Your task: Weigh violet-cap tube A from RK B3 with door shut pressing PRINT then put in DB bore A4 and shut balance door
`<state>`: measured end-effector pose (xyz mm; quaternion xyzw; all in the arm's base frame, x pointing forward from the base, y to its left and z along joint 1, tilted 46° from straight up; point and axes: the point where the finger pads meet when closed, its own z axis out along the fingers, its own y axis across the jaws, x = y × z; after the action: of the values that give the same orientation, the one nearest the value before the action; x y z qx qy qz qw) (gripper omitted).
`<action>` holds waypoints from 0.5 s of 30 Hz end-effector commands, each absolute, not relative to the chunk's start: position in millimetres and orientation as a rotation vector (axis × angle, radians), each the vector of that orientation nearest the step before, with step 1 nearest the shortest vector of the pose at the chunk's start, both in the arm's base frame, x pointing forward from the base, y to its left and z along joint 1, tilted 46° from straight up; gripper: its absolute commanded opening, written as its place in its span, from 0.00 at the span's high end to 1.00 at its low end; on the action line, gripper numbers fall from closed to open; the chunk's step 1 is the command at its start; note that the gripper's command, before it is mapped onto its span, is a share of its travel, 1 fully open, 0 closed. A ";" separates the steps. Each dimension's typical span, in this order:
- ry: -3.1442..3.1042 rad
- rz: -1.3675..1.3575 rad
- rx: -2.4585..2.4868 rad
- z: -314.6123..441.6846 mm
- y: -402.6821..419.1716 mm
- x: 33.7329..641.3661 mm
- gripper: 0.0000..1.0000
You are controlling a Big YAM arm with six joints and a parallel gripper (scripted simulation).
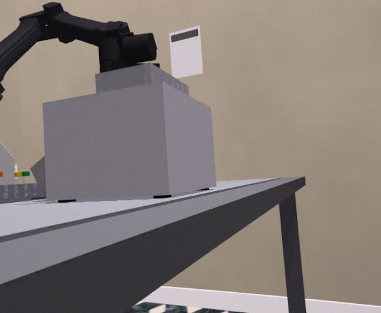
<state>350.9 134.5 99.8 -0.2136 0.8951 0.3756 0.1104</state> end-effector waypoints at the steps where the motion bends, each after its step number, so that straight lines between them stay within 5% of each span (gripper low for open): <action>1: 2.612 1.092 -0.630 105.0 132.8 358.4 0.91; 15: 2.622 1.095 -0.614 95.0 126.4 354.9 0.91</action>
<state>350.7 134.3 99.5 -0.2139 0.8950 0.3755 0.1107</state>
